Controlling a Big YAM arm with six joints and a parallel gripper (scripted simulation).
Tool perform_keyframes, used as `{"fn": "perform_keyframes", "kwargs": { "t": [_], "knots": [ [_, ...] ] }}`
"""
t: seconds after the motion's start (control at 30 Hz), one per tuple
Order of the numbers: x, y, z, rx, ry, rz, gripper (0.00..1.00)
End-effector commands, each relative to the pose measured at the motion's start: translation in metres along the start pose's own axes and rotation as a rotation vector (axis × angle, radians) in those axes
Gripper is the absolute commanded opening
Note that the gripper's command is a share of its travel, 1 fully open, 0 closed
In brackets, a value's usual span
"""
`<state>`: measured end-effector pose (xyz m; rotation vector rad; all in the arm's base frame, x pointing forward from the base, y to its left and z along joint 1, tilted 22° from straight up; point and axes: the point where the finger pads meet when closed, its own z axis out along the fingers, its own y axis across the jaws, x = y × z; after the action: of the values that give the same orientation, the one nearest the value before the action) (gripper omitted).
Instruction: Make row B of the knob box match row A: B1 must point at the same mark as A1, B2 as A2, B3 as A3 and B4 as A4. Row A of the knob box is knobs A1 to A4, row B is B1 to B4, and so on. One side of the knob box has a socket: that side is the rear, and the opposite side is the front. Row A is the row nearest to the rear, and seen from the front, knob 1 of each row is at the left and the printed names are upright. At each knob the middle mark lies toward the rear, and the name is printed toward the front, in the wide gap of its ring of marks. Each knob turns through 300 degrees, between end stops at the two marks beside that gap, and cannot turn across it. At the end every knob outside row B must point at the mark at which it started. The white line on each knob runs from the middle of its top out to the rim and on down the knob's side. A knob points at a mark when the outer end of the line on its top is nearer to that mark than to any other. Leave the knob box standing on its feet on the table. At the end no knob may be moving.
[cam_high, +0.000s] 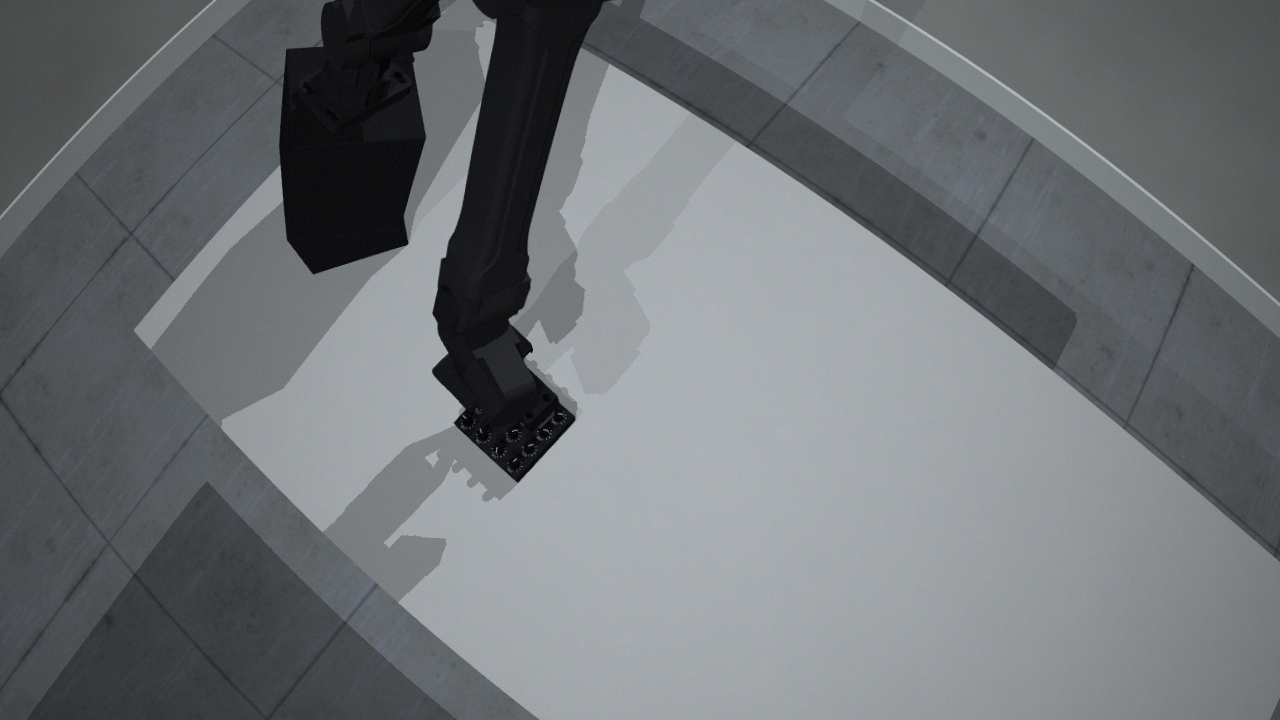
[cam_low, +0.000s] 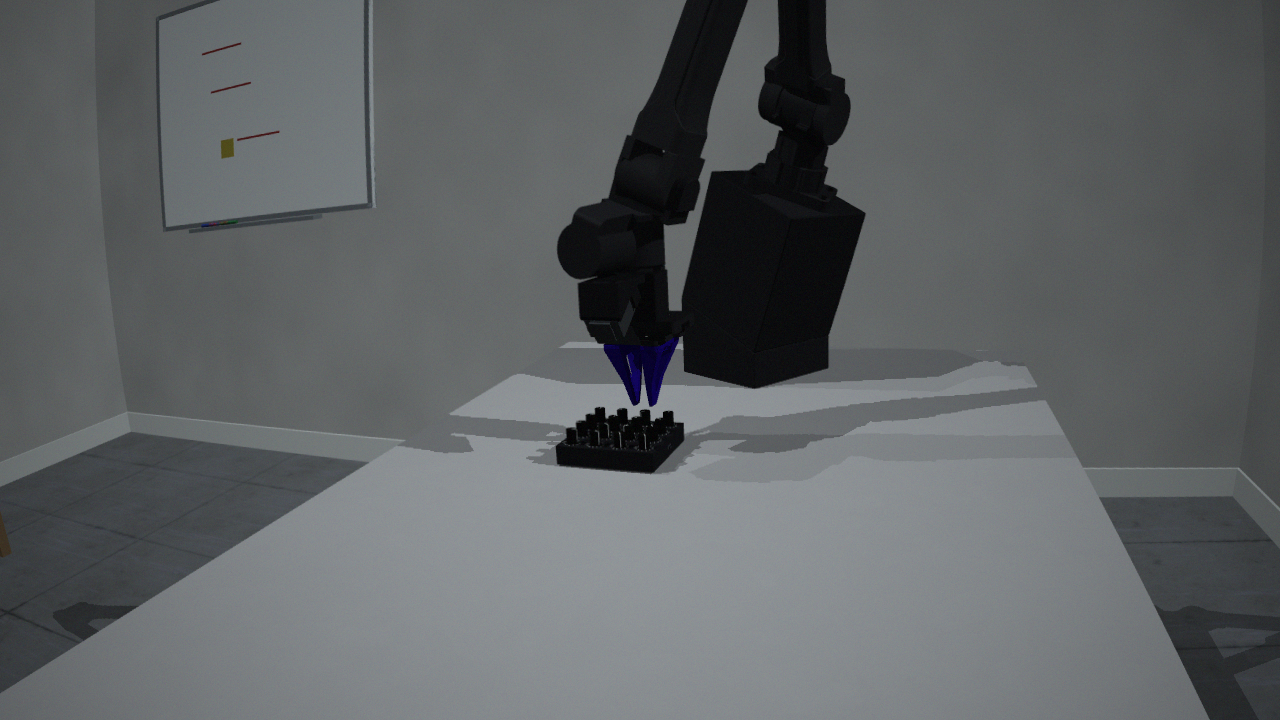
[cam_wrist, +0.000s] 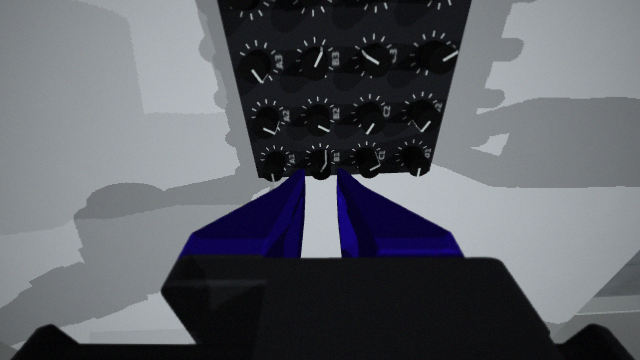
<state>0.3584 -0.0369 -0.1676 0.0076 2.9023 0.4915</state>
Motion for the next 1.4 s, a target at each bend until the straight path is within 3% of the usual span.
{"fn": "perform_keyframes", "kwargs": {
  "t": [0.0,1.37],
  "knots": [
    [0.0057,-0.0027,0.0025,0.004,0.002,0.004,0.18],
    [0.0086,-0.0045,0.0017,0.005,-0.001,0.002,0.18]
  ]
}}
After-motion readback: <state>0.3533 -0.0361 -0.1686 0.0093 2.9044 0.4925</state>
